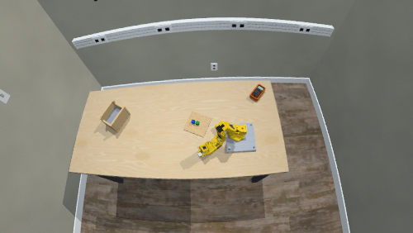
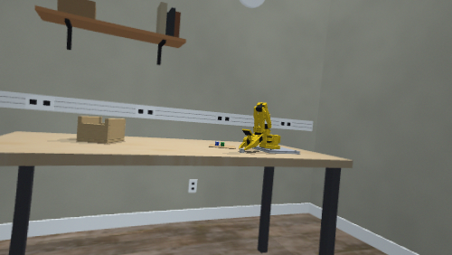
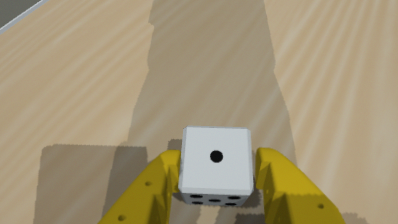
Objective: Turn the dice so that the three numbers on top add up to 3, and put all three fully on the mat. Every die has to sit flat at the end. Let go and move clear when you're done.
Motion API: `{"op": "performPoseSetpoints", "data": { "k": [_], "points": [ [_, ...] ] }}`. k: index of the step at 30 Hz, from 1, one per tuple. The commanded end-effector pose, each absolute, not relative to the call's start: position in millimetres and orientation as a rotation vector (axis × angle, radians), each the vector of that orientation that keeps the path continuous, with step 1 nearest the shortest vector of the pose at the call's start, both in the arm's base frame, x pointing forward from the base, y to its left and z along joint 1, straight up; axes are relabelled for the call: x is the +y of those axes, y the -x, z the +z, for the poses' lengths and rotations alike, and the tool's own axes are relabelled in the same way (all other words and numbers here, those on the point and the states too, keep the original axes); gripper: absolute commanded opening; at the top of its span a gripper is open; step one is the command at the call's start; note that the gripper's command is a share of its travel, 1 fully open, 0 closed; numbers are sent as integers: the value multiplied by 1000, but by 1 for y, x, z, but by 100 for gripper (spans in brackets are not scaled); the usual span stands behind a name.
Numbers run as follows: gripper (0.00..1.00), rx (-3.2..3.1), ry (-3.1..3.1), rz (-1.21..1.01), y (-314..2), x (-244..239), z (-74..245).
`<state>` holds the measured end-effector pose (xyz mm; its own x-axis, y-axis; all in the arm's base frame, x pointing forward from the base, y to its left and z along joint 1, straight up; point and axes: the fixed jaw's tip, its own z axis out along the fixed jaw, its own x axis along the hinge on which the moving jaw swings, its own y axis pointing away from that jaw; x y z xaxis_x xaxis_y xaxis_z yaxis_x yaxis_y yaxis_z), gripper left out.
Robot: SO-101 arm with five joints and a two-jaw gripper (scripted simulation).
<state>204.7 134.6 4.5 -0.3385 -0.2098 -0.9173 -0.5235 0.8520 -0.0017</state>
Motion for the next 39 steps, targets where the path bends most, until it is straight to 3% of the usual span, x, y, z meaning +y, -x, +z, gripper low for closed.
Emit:
{"op": "performPoseSetpoints", "data": {
  "k": [1, 16, 28, 39],
  "points": [
    [17, 1908, 556, 355, -205, 137, 5],
    [29, 1908, 556, 355, -205, 137, 5],
    [29, 1908, 556, 355, -206, 137, 6],
    [29, 1908, 557, 356, -209, 139, 30]
  ]
}}
